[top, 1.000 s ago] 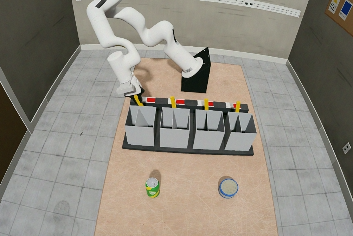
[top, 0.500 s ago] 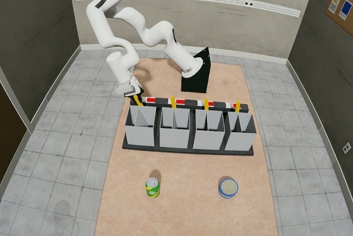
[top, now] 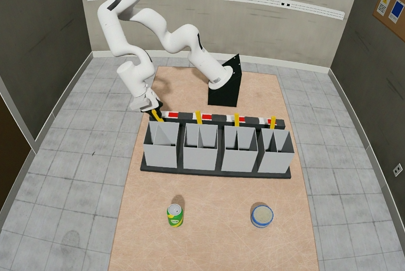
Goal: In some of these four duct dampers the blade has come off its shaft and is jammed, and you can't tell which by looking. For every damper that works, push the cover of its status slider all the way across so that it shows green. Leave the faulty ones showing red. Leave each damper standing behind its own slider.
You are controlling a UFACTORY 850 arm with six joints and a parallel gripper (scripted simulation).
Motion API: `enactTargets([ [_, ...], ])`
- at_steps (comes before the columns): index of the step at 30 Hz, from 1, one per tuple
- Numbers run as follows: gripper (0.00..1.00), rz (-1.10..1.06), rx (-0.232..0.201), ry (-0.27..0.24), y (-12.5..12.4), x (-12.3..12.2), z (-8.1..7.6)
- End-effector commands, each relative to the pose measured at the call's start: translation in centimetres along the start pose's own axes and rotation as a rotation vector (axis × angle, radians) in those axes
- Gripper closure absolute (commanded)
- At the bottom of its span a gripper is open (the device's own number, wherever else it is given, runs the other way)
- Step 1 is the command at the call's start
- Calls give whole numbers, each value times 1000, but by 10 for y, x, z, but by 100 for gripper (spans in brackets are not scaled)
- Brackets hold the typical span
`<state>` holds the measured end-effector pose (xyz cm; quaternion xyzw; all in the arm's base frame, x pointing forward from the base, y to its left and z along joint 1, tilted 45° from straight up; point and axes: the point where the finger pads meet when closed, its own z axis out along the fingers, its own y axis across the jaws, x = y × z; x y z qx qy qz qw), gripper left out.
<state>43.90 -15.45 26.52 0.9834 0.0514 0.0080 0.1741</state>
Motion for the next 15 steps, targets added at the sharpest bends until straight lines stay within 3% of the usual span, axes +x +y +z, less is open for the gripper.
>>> enactTargets([
  [1, 81, -1, 35, 0, 4, 1, -1],
  [15, 81, -1, 134, 0, 13, 0, 0],
])
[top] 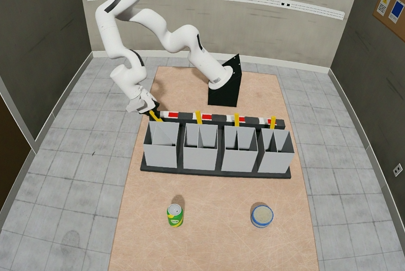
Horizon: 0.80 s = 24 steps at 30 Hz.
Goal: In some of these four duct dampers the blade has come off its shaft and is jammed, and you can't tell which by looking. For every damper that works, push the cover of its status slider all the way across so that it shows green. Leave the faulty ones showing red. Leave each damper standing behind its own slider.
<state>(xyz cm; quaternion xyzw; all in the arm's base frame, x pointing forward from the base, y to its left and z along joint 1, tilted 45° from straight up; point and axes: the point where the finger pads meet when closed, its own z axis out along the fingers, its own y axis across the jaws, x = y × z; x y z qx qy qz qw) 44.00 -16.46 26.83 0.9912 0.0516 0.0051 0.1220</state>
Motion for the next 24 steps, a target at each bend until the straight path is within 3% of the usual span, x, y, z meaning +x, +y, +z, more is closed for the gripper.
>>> enactTargets([
  [1, 81, -1, 36, 0, 3, 0, -1],
  [7, 81, -1, 76, 0, 7, 0, 0],
  [24, 81, -1, 120, 1, 12, 0, 0],
])
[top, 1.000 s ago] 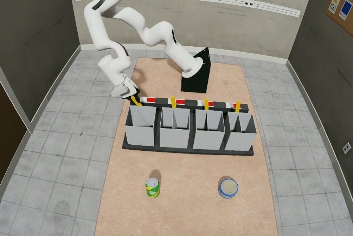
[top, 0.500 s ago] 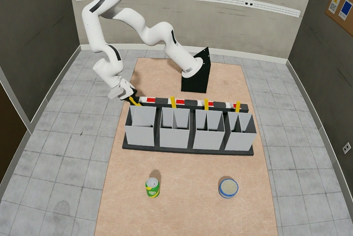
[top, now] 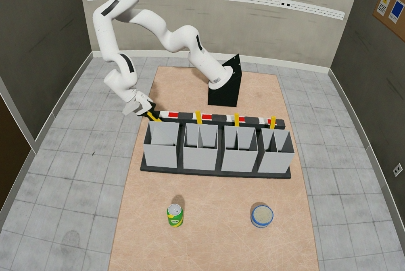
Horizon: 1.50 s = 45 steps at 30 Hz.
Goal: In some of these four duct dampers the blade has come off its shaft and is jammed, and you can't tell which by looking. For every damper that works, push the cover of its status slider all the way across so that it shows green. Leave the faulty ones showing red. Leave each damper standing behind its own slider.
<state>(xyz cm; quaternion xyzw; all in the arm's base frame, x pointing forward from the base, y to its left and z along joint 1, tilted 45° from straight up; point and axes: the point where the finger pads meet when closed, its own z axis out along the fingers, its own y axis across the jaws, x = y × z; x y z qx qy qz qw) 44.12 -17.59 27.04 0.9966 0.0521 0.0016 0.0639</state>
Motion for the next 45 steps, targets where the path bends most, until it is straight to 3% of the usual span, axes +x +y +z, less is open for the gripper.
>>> enactTargets([
  [1, 81, 0, 3, 1, 0, 0, -1],
  [20, 81, 0, 3, 1, 0, 0, -1],
  [33, 61, 0, 3, 1, 0, 0, -1],
  [45, 61, 0, 3, 1, 0, 0, -1],
])
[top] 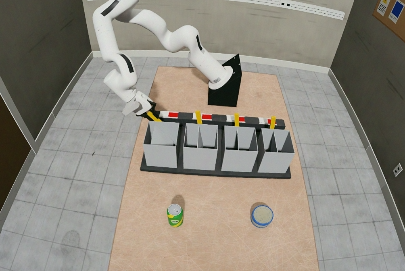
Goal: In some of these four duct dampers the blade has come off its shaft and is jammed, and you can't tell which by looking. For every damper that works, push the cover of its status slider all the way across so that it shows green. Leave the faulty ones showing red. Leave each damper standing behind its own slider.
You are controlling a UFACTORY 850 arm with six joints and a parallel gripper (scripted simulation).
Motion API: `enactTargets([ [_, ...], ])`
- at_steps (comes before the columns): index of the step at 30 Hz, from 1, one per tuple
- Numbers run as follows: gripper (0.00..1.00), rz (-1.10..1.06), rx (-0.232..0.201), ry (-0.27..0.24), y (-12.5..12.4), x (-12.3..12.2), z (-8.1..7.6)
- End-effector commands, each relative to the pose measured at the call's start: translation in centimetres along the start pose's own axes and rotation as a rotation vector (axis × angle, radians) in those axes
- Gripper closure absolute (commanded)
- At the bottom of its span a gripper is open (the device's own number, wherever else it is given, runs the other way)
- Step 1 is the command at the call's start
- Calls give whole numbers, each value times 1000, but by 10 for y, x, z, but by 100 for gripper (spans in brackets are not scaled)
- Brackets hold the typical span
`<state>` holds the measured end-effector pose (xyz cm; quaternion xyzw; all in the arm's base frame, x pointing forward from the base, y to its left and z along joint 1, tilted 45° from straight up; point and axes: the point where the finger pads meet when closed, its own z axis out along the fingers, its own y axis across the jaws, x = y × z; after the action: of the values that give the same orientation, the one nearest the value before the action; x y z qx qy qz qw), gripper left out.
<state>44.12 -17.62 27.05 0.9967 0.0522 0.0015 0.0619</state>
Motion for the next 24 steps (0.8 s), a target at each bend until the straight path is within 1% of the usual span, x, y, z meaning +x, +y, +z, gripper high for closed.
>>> enactTargets([
  [1, 61, 0, -1, 1, 0, 1, -1],
  [6, 61, 0, -1, 1, 0, 1, -7],
  [8, 61, 0, -1, 1, 0, 1, -7],
  [10, 61, 0, -1, 1, 0, 1, -11],
  [14, 61, 0, -1, 1, 0, 1, -24],
  [23, 61, 0, -1, 1, 0, 0, -59],
  [24, 61, 0, -1, 1, 0, 0, -59],
])
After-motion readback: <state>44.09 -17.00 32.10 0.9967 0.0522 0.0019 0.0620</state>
